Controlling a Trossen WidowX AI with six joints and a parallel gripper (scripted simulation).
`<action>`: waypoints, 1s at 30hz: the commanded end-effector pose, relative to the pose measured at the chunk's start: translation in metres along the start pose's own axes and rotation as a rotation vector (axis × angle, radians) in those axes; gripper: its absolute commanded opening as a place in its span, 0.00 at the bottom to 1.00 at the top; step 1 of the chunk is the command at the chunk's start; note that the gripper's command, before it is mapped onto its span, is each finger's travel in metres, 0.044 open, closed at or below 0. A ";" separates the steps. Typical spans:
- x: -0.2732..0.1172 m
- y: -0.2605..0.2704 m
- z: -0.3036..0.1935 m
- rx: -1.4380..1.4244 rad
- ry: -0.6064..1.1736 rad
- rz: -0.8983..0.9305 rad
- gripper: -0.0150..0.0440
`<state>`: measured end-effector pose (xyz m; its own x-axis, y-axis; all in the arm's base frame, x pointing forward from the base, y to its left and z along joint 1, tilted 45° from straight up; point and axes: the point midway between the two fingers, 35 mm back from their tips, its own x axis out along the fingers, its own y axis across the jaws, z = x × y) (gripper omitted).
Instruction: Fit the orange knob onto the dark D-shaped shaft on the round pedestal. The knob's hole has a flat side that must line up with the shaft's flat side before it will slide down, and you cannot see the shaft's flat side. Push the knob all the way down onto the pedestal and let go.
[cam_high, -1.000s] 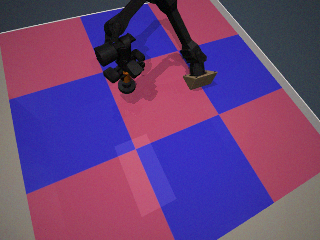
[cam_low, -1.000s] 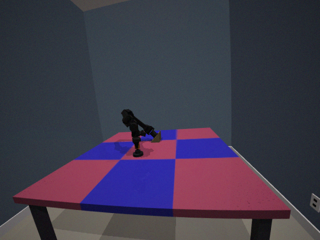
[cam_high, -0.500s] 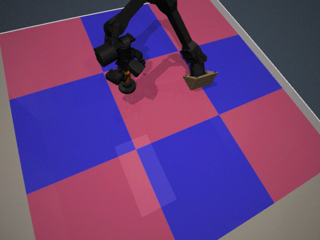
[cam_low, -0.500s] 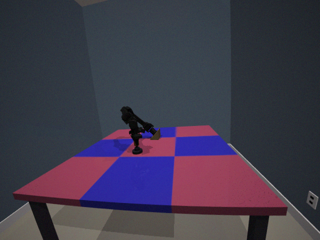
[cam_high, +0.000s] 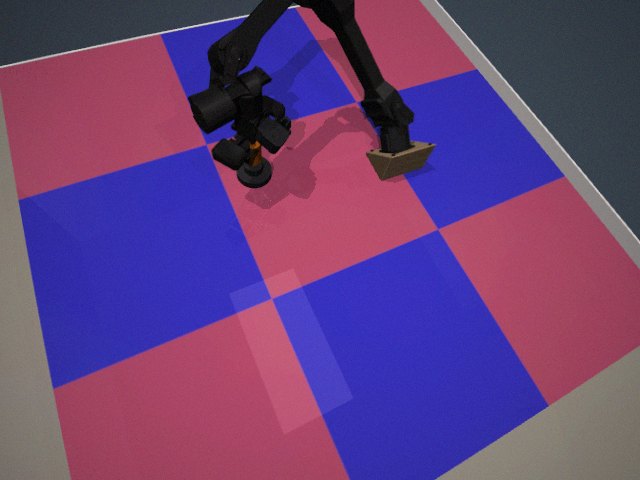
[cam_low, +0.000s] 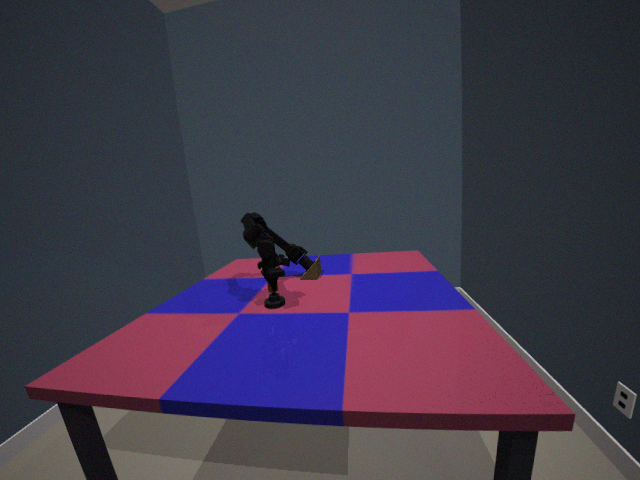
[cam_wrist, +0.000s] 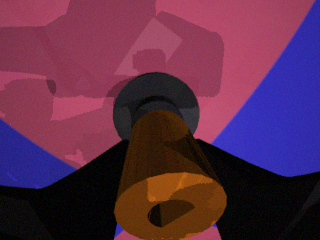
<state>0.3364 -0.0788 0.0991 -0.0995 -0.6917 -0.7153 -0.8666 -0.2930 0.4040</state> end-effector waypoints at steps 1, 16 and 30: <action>0.001 0.000 -0.001 -0.005 0.005 -0.001 0.25; 0.003 0.000 -0.001 -0.005 0.005 -0.001 0.25; 0.005 0.002 0.000 -0.036 0.005 0.000 0.25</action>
<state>0.3354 -0.0822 0.0962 -0.0954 -0.6922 -0.7154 -0.8629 -0.3008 0.4061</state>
